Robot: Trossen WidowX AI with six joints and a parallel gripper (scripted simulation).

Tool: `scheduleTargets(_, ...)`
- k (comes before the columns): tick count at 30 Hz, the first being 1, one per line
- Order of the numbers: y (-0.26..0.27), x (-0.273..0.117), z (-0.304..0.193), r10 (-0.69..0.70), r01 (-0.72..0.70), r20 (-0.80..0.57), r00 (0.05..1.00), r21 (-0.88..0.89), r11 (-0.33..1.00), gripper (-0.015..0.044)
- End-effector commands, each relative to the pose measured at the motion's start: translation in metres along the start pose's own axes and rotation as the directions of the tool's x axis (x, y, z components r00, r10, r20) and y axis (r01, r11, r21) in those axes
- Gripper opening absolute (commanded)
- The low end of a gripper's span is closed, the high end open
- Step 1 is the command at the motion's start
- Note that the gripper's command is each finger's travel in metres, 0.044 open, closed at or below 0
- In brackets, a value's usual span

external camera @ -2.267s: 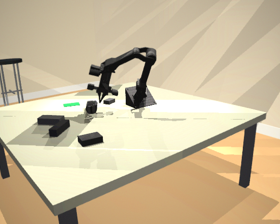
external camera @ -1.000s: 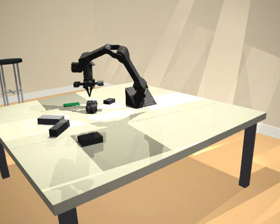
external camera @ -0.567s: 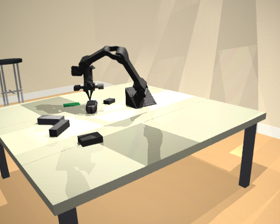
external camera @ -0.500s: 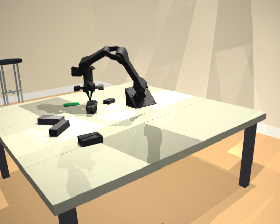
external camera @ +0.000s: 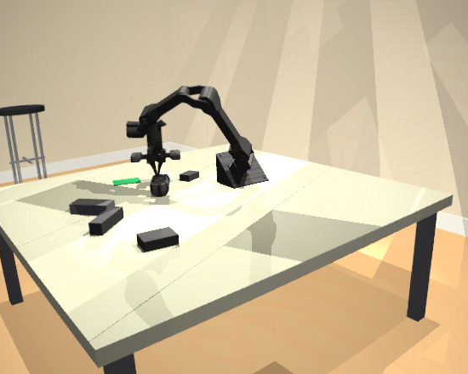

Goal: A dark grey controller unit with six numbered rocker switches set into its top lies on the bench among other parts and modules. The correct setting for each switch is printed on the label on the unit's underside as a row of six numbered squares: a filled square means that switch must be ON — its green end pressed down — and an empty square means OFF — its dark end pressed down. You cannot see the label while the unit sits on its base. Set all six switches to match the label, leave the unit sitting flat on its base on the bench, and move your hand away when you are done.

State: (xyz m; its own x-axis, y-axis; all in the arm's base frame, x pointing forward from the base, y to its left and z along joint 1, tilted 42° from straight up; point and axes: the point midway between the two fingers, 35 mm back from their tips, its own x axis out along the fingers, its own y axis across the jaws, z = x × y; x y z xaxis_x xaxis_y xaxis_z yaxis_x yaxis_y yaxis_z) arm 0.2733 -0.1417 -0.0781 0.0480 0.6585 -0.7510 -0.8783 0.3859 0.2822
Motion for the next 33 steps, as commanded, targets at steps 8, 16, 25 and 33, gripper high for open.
scheduleTargets(8, 0.0, -0.042, 0.0, -0.001, 0.001, 0.001, 1.0, 0.004, 1.0, 0.0)
scheduleTargets(16, -0.001, -0.044, 0.007, -0.001, 0.001, 0.001, 1.0, 0.004, 1.0, 0.0)
scheduleTargets(25, -0.001, -0.044, 0.06, 0.0, 0.0, 0.004, 1.0, 0.004, 1.0, 0.0)
scheduleTargets(33, -0.001, -0.033, 0.06, 0.0, 0.0, 0.004, 1.0, 0.003, 1.0, 0.0)
